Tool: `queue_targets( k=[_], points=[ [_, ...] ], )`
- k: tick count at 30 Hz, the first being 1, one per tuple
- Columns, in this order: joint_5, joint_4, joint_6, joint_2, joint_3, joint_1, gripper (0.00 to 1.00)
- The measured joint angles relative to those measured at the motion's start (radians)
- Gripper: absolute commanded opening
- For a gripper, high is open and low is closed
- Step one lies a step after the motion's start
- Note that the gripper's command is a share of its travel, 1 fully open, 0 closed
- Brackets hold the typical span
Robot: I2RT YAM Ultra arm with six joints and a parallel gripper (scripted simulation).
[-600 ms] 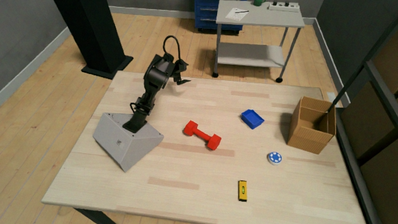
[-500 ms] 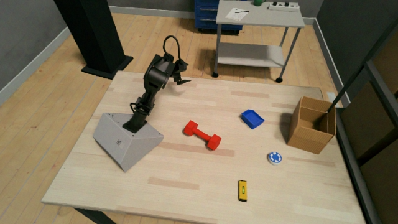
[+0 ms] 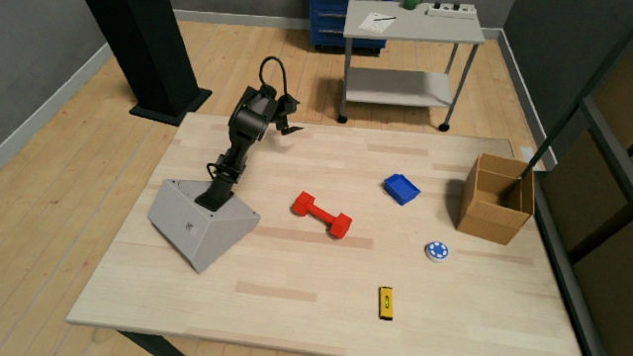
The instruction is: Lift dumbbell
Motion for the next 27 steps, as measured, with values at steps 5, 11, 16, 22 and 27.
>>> queue_targets(
  k=[5,11,16,22,27],
  points=[
    [0.0,-0.001,0.0,0.0,0.0,-0.005,1.0],
    [-0.011,-0.014,-0.01,0.01,0.0,-0.043,1.0],
    [-0.032,-0.04,-0.032,0.028,0.021,-0.108,1.0],
    [-0.081,-0.085,-0.071,0.048,0.068,-0.218,1.0],
    [-0.144,-0.149,-0.127,0.083,0.135,-0.394,1.0]
  ],
)
